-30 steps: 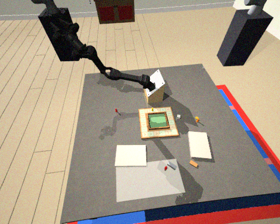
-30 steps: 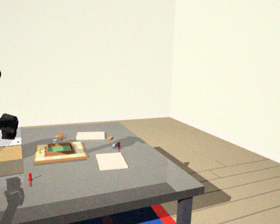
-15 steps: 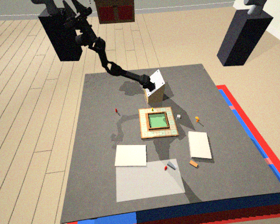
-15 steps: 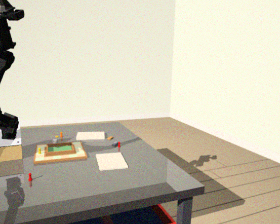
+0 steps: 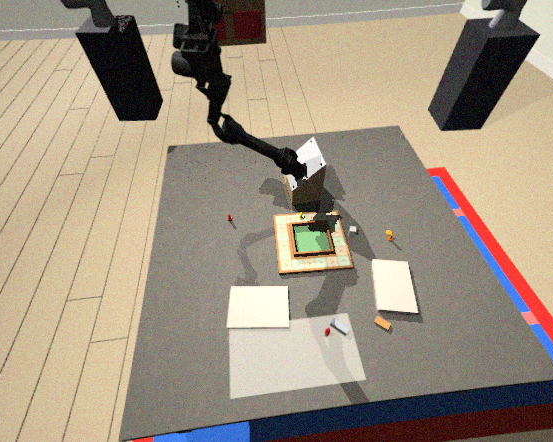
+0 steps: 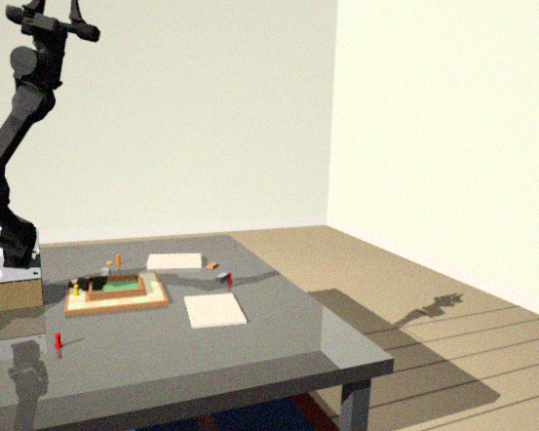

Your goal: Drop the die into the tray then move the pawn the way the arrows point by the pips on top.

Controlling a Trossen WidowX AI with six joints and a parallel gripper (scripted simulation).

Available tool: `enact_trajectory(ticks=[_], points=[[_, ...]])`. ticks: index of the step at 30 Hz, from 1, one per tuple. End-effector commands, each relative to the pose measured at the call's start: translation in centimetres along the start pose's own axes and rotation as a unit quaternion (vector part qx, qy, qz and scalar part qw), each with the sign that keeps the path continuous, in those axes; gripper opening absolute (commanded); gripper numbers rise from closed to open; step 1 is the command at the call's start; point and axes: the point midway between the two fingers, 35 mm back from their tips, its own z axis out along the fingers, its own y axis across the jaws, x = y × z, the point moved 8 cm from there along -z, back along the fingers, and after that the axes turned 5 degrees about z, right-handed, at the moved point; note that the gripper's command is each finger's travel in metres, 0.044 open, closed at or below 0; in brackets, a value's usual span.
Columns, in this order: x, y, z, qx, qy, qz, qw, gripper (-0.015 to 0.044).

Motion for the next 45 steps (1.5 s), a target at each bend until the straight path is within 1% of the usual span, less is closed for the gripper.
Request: enact_trajectory(ticks=[1, 6, 11, 16, 21, 27, 34, 39, 45], points=[[5.5, -2.6, 0.8, 0.052, 0.071, 0.040, 0.995, 0.0275], [12.0, -5.7, 0.8, 0.123, 0.153, 0.086, 0.977, 0.0275], [18.4, -8.7, -0.4, 0.201, 0.229, 0.124, 0.944, 0.0275], [24.6, -11.5, -2.6, 0.282, 0.299, 0.154, 0.898, 0.0275], [30.4, -14.0, -6.0, 0.365, 0.363, 0.175, 0.839, 0.0275], [36.6, -16.5, -11.2, 0.464, 0.431, 0.186, 0.751, 0.0275], [42.4, -18.4, -18.8, 0.573, 0.494, 0.179, 0.629, 0.0275], [45.6, -19.2, -25.1, 0.645, 0.532, 0.157, 0.526, 0.0275], [48.0, -19.1, -32.9, 0.713, 0.567, 0.113, 0.396, 0.0275]])
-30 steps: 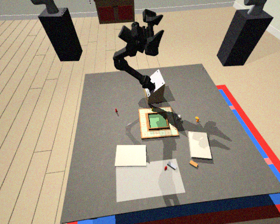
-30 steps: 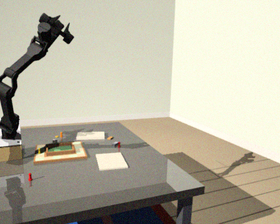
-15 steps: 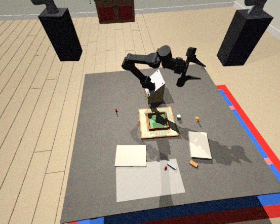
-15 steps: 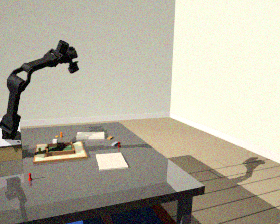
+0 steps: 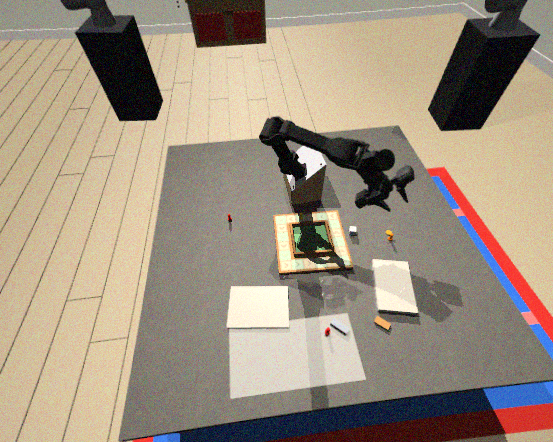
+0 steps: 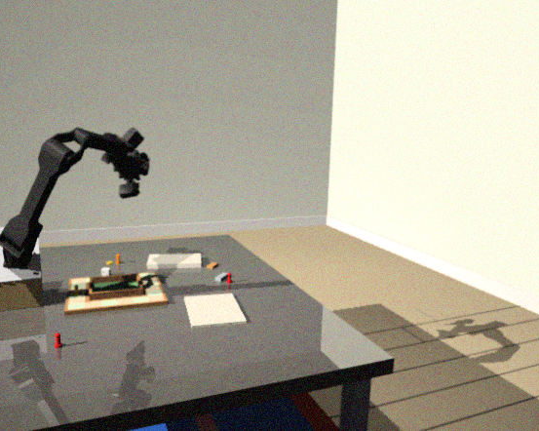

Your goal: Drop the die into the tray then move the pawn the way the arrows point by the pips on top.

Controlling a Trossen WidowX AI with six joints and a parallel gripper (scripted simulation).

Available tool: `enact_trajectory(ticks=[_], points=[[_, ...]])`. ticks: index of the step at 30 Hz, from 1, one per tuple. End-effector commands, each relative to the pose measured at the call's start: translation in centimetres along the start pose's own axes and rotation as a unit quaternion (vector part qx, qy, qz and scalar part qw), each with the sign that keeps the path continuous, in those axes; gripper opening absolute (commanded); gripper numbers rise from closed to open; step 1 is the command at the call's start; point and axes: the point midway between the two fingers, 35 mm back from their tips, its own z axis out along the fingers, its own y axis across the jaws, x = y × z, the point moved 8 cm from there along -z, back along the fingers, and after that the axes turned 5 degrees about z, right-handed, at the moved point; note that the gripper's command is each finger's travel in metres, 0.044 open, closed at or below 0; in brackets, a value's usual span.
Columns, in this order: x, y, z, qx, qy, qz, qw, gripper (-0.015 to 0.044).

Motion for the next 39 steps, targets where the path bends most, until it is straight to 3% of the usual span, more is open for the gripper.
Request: enact_trajectory(ticks=[1, 14, 39], points=[[2.4, -3.4, 3.6, 0.101, 0.030, 0.005, 0.994, 0.0275], [10.8, -14.9, 9.8, 0.405, 0.091, -0.020, 0.909, 0.0275], [11.0, -17.9, 12.6, 0.409, 0.091, -0.021, 0.908, 0.0275]])
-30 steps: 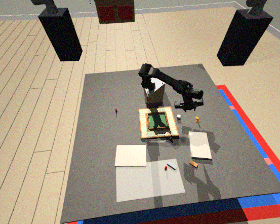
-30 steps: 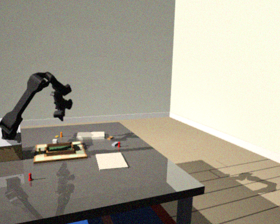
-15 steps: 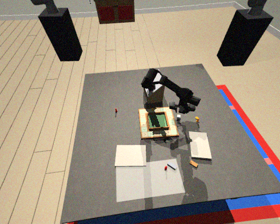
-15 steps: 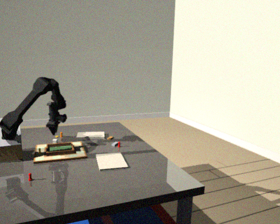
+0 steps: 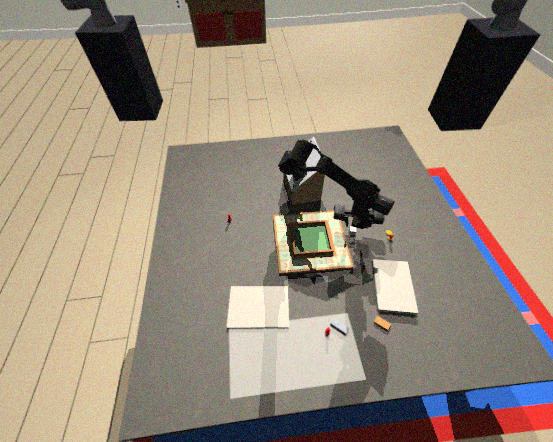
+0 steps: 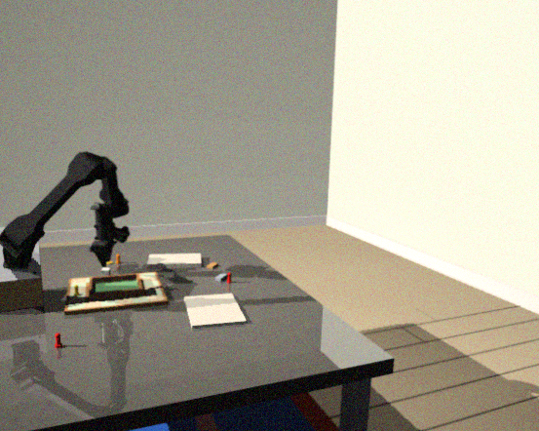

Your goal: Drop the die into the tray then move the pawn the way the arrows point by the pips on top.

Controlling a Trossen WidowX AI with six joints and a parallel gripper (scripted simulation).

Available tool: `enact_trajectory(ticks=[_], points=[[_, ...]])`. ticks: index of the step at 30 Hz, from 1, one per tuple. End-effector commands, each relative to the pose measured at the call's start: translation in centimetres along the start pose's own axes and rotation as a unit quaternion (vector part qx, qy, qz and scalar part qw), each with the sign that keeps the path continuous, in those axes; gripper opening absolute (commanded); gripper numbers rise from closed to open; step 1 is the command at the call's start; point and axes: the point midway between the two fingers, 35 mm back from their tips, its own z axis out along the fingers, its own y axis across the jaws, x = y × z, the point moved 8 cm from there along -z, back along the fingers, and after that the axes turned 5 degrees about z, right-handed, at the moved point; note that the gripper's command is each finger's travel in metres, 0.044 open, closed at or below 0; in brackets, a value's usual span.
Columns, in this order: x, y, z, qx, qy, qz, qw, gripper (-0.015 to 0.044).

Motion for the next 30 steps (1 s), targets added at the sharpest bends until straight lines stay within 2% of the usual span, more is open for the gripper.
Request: enact_trajectory(ticks=[1, 17, 23, 29, 30], points=[[0.1, -0.1, 0.9, 0.006, 0.000, -0.004, 1.000, 0.0275], [0.2, -0.2, 3.3, 0.006, 0.000, -0.004, 1.000, 0.0275], [0.2, -0.2, 3.3, 0.006, 0.000, -0.004, 1.000, 0.0118], [0.2, -0.2, 3.3, 0.006, 0.000, -0.004, 1.000, 0.0077], [0.2, -0.2, 3.3, 0.006, 0.000, -0.004, 1.000, 0.0051]])
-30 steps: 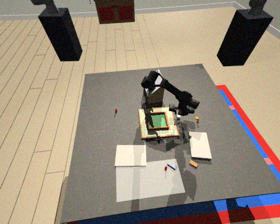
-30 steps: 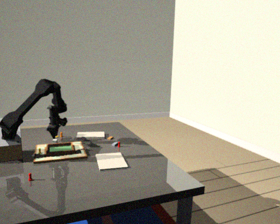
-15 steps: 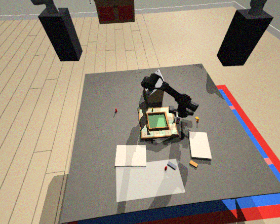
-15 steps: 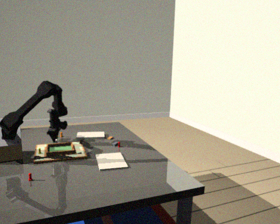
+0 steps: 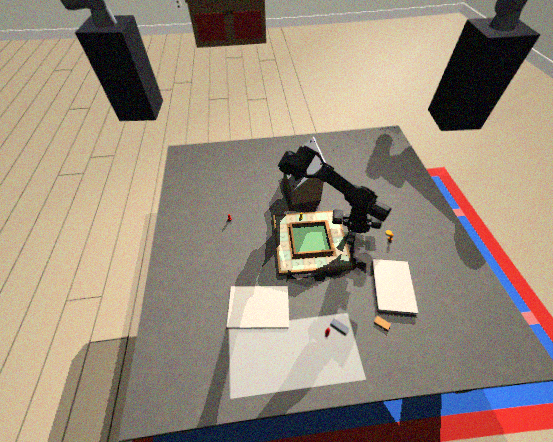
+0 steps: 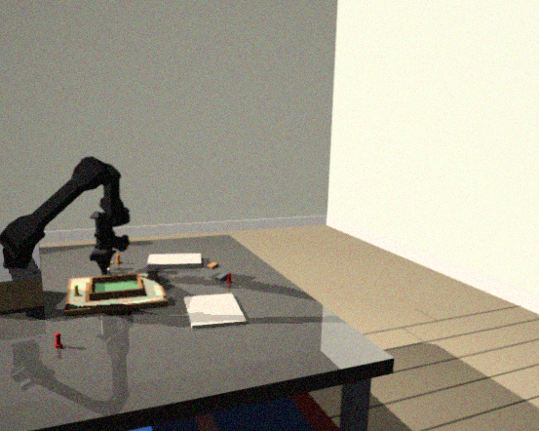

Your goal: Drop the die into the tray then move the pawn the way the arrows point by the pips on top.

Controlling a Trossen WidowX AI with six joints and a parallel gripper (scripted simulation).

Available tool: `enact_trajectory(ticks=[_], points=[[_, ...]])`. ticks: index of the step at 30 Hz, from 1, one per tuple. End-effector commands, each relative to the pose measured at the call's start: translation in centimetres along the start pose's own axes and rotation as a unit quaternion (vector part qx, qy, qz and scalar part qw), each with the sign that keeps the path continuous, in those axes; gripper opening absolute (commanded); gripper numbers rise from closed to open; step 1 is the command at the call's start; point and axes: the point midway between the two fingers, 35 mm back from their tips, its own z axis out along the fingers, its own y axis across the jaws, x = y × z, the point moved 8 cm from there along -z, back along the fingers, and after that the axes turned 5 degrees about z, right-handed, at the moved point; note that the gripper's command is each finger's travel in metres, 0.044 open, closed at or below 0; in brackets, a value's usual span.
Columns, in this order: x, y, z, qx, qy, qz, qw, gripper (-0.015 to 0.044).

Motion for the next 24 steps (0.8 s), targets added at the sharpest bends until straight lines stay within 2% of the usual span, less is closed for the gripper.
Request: enact_trajectory(ticks=[1, 2, 16, 24], points=[[0.0, 0.0, 0.0, 0.002, -0.001, -0.003, 1.000, 0.0025], [0.0, 0.1, -0.3, 0.001, -0.001, -0.003, 1.000, 0.0000], [0.5, 0.3, -11.6, 0.000, 0.000, -0.003, 1.000, 0.0000], [0.0, -0.3, -12.1, -0.001, 0.001, -0.038, 0.999, 0.0000]])
